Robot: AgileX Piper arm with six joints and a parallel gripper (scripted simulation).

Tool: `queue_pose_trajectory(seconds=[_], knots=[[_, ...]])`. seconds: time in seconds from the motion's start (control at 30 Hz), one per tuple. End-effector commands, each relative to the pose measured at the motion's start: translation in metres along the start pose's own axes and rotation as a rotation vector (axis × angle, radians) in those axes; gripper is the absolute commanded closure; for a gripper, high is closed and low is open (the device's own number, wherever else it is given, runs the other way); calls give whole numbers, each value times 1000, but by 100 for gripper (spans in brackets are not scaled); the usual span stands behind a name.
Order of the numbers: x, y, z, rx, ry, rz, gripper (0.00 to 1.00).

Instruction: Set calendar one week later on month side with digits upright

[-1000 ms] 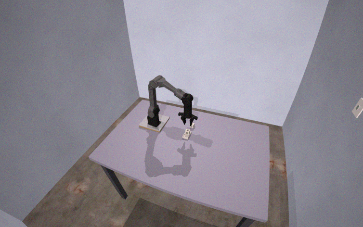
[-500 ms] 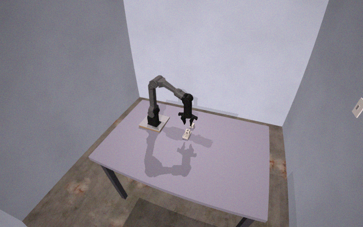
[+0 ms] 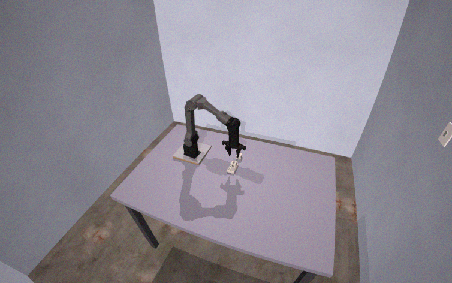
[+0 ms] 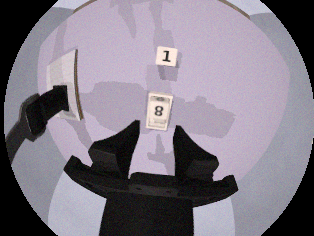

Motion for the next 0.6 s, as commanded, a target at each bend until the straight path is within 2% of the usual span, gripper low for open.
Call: queue_pose_trajectory(seconds=[0.0, 0.57], knots=[[0, 1, -3, 3, -3, -1, 38], [0, 1, -25, 4, -3, 0, 38]])
Point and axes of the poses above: the point where the finger pads meet when closed, its own z axis back along the fingers, its own y axis across the jaws, x = y × z, the point moved 2 cm from there along z, back along the fingers, and after that the axes turned 13 degrees about z, right-handed, at the moved point
